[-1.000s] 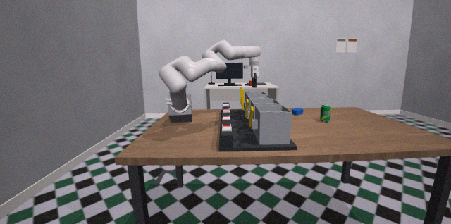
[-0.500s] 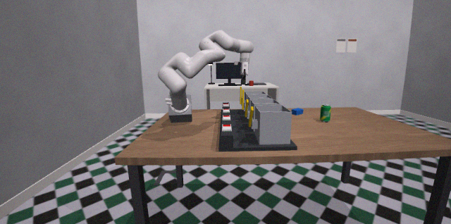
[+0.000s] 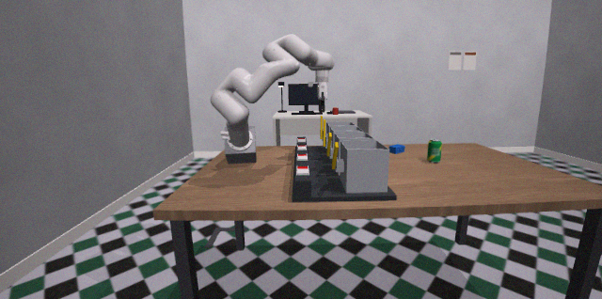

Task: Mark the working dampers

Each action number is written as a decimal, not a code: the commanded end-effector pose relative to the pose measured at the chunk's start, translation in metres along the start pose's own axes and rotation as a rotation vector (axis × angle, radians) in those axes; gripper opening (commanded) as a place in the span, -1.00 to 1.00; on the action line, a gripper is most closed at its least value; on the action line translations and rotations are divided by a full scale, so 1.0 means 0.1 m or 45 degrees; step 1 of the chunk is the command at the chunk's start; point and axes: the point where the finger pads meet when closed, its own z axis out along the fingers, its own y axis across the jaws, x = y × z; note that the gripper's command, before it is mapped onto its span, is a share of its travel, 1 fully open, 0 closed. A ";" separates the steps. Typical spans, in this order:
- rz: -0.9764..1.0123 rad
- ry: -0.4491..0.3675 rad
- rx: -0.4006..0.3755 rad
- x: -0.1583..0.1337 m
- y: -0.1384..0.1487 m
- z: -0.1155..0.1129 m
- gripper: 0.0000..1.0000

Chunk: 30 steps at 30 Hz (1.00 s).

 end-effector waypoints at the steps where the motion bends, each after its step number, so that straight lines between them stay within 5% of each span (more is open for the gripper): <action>1: 0.001 -0.006 -0.033 -0.01 0.00 -0.03 -0.22; 30: 0.001 -0.007 -0.111 0.01 -0.01 -0.03 -0.22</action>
